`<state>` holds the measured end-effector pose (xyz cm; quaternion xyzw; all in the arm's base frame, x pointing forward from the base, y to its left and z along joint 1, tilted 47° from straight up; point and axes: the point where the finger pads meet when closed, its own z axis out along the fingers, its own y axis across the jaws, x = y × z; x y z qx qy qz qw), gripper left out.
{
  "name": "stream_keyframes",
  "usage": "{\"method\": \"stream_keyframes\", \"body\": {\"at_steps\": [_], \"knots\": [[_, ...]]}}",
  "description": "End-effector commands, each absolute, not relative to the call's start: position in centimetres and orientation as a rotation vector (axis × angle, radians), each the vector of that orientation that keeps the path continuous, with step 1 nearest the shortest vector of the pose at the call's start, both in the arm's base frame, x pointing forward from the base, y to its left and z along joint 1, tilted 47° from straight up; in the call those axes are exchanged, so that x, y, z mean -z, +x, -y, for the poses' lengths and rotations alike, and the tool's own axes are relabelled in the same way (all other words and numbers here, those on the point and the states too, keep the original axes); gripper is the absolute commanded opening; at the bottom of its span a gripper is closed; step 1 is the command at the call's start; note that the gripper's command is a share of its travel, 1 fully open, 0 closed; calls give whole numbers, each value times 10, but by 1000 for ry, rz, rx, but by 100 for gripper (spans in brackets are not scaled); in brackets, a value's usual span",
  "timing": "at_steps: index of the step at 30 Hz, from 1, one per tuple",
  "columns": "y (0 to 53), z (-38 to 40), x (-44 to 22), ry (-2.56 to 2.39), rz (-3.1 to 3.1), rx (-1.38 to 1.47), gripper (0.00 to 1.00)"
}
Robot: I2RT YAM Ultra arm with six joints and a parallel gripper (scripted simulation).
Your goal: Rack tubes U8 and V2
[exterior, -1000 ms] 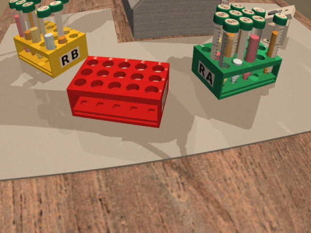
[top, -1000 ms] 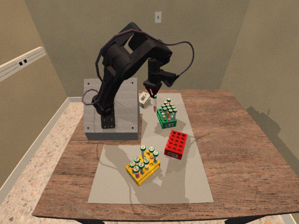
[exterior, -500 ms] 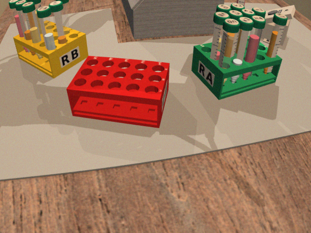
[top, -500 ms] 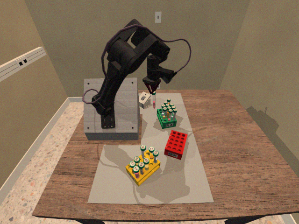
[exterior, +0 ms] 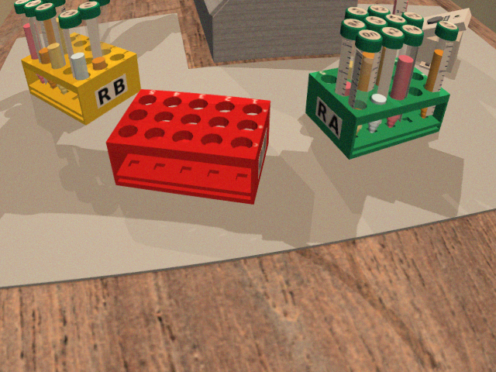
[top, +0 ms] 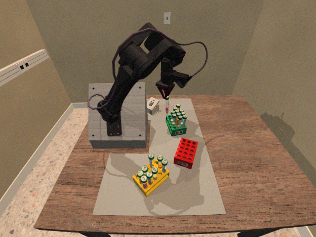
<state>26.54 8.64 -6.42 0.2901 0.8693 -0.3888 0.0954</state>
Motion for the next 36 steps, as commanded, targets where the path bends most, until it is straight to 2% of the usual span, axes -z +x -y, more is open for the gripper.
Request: {"method": "stream_keyframes", "body": {"at_steps": [1, 10, 36], "knots": [[274, -95, 61, 799, -2573, 1151, 0], [289, -95, 63, 808, -2573, 1153, 0], [287, -93, 62, 831, -2573, 1137, 0]]}}
